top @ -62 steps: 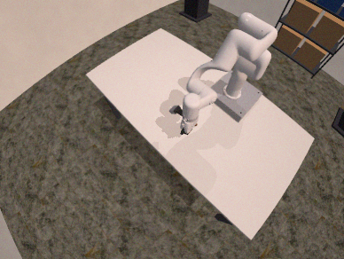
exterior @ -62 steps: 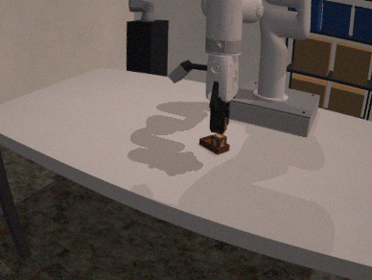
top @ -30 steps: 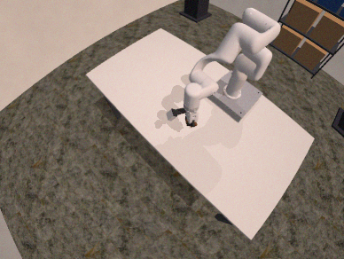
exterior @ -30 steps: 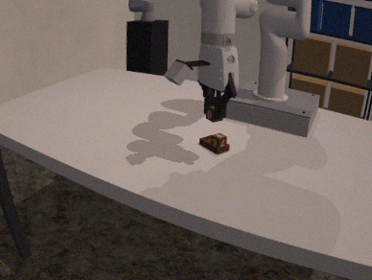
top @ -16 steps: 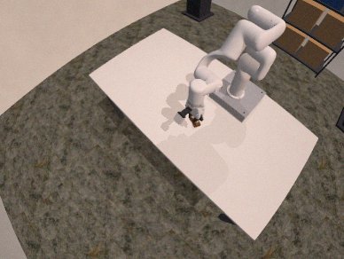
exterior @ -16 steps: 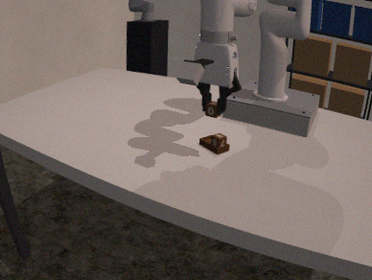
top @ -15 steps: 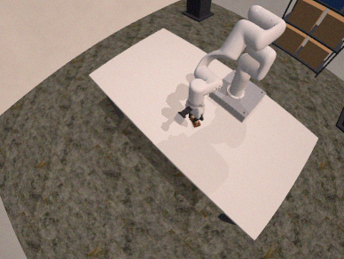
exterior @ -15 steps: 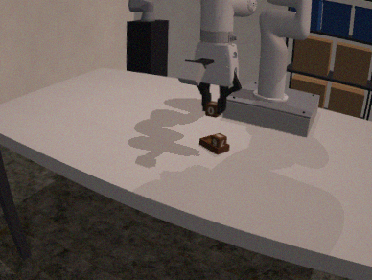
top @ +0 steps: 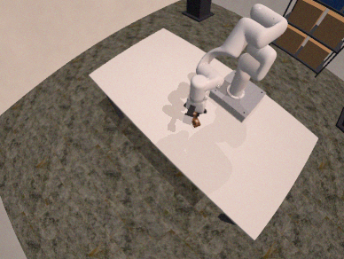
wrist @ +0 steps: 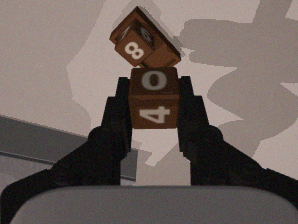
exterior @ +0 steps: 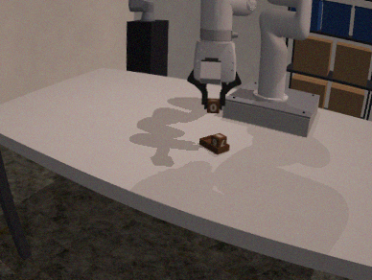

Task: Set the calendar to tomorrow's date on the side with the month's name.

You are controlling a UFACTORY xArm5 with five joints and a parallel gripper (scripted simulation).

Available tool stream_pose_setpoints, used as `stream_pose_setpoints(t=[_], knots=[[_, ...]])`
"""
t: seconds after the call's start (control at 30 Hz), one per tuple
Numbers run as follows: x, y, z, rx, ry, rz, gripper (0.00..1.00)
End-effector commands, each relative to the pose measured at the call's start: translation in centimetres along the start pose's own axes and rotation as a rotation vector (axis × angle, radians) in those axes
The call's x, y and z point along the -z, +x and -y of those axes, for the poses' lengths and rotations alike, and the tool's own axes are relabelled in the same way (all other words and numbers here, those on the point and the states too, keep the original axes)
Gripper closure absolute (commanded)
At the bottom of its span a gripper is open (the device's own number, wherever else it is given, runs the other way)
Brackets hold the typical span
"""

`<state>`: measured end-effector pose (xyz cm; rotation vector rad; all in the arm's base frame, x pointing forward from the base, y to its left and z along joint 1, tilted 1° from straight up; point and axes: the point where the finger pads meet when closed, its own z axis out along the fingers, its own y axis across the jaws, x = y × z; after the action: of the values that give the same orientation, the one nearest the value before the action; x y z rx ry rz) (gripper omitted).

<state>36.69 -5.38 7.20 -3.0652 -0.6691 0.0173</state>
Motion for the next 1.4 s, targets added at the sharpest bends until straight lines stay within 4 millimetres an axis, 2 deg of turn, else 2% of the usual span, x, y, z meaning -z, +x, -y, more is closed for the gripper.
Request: stream_pose_setpoints(t=[0.0,0.53,0.83,1.37], knots=[[0.1,-0.6,-0.1,0.138,-0.004,-0.005,0.73],[0.1,-3.0,0.0,0.628,-0.005,-0.004,0.73],[0.0,-3.5,0.0,0.723,-0.005,-0.004,0.73],[0.0,-3.5,0.0,0.729,-0.005,-0.004,0.73]])
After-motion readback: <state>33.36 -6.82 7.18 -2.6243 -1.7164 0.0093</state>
